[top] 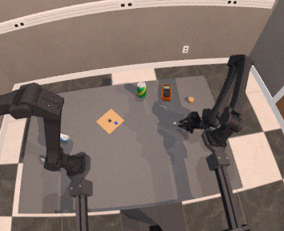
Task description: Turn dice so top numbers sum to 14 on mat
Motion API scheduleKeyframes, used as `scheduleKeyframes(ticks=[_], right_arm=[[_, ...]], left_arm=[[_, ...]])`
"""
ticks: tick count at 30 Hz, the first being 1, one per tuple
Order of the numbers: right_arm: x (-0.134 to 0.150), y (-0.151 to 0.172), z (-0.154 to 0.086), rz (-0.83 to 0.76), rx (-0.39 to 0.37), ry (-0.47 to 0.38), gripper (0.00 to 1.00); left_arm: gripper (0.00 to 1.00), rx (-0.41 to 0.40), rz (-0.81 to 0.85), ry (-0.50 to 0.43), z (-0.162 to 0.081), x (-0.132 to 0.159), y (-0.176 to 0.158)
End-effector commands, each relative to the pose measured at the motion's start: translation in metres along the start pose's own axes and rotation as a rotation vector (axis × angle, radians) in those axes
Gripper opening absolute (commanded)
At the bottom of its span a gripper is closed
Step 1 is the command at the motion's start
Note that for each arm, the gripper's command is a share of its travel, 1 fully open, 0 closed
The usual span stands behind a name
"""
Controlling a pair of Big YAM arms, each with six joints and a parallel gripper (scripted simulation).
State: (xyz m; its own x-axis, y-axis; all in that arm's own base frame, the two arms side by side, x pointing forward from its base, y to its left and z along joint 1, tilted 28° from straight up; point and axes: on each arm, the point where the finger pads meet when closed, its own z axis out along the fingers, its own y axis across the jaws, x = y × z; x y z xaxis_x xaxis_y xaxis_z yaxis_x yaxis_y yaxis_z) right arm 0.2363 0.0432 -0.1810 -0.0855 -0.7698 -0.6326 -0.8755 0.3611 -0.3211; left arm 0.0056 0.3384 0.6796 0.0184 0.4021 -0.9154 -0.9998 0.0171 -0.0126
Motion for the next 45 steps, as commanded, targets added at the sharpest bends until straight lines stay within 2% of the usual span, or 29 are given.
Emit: scheduleKeyframes(ticks=[1,4,9,11,14,24,36,43,45], right_arm=[[-0.007,0.011,-0.021,-0.011,-0.026,0.003,0.3],[-0.003,0.001,-0.018,-0.026,-0.009,0.002,0.3],[-0.007,0.004,-0.017,-0.038,-0.022,-0.004,0.3],[-0.013,0.016,-0.023,-0.028,-0.046,-0.002,0.3],[-0.017,0.009,-0.024,-0.026,-0.023,0.0,0.3],[-0.051,0.015,-0.044,-0.012,-0.041,0.005,0.3],[-0.057,0.01,-0.046,-0.015,-0.029,0.007,0.3],[-0.059,0.015,-0.047,-0.016,-0.042,0.05,0.3],[-0.06,0.015,-0.045,-0.018,-0.04,0.09,0.3]], left_arm=[[1.0,-0.003,0.015,-0.054,-0.008,-0.022,0.002],[1.0,-0.003,0.015,-0.054,-0.008,-0.022,0.002],[1.0,-0.003,0.015,-0.054,-0.008,-0.022,0.002],[1.0,-0.003,0.015,-0.054,-0.008,-0.022,0.002],[1.0,-0.003,0.015,-0.054,-0.008,-0.022,0.002],[1.0,-0.003,0.015,-0.054,-0.008,-0.022,0.002],[1.0,-0.003,0.015,-0.054,-0.008,-0.022,0.002],[1.0,-0.003,0.015,-0.054,-0.008,-0.022,0.002],[1.0,-0.003,0.015,-0.054,-0.008,-0.022,0.002]])
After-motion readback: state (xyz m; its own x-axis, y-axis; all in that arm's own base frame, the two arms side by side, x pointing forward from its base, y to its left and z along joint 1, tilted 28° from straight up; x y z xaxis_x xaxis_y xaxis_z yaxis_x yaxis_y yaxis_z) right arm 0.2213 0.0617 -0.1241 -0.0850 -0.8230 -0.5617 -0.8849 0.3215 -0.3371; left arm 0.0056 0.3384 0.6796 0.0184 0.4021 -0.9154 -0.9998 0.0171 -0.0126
